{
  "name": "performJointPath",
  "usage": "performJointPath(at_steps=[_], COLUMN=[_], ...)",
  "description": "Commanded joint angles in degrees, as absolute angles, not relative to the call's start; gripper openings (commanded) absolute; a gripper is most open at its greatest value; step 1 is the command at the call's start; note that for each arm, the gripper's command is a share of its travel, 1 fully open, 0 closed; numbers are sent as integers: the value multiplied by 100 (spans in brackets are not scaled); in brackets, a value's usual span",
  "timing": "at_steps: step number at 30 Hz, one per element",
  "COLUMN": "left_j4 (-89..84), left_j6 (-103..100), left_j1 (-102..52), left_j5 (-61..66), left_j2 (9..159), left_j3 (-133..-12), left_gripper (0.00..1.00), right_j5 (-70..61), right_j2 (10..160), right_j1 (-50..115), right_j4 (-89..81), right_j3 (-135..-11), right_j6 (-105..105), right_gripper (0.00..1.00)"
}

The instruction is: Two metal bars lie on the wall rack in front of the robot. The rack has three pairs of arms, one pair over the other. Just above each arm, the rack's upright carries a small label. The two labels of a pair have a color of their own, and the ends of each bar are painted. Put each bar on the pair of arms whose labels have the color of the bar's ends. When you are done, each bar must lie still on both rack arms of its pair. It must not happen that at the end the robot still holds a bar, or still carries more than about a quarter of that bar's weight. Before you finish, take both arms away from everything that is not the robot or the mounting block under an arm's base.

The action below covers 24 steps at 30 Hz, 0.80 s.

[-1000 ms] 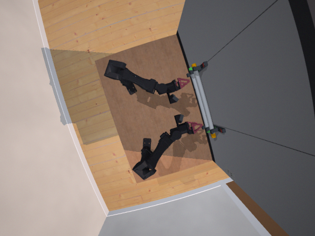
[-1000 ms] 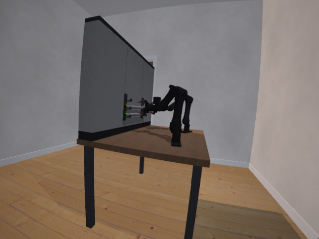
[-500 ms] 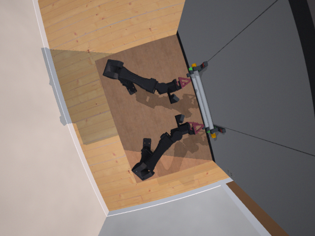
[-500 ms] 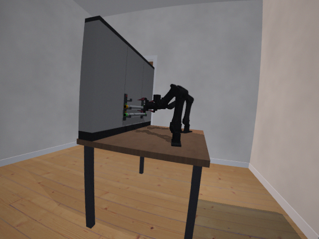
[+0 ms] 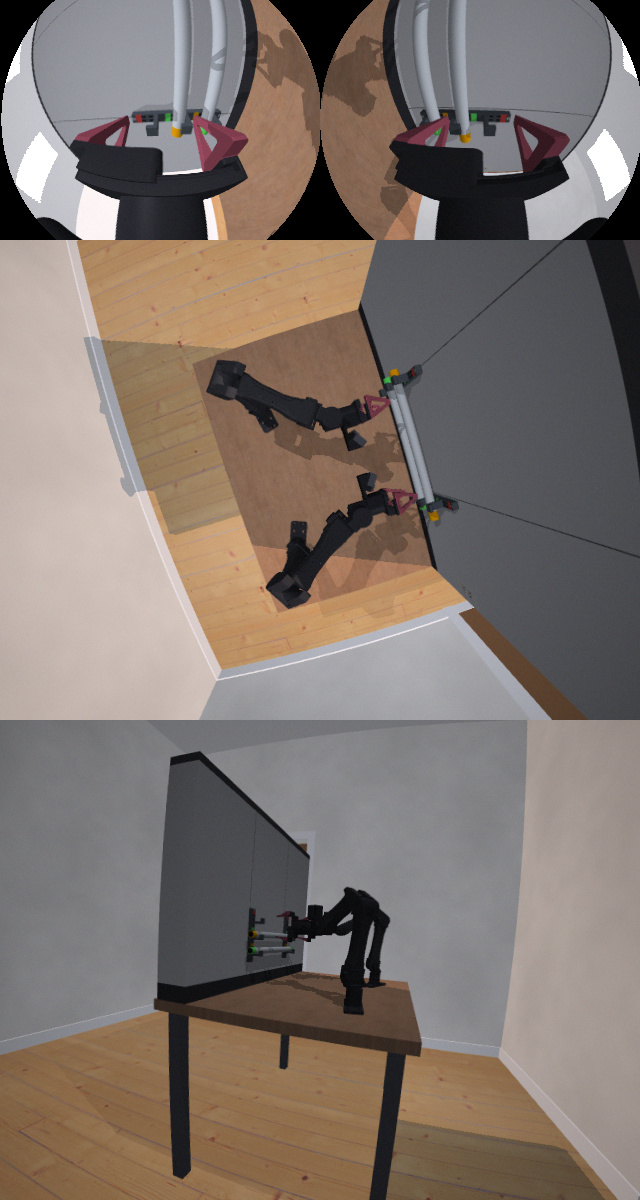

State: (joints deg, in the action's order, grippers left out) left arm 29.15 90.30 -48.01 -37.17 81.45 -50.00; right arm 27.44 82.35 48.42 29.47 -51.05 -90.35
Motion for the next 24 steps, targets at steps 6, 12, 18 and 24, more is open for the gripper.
performJointPath(at_steps=[6,12,18,24], left_j4=[2464,2330,2322,2320], left_j6=[9012,9008,9005,9005], left_j1=[-4743,-4742,-4742,-4742], left_j5=[-3675,-3674,-3673,-3673], left_j2=[7893,7880,7880,7879], left_j3=[-5447,-5561,-5565,-5564], left_gripper=[100,100,100,100], right_j5=[2707,2707,2706,2706], right_j2=[7998,7984,7985,7984], right_j1=[4792,4792,4792,4792], right_j4=[2478,2347,2340,2338], right_j3=[-5535,-5647,-5651,-5650], right_j6=[-9008,-9005,-9003,-9003], right_gripper=[100,100,100,100])
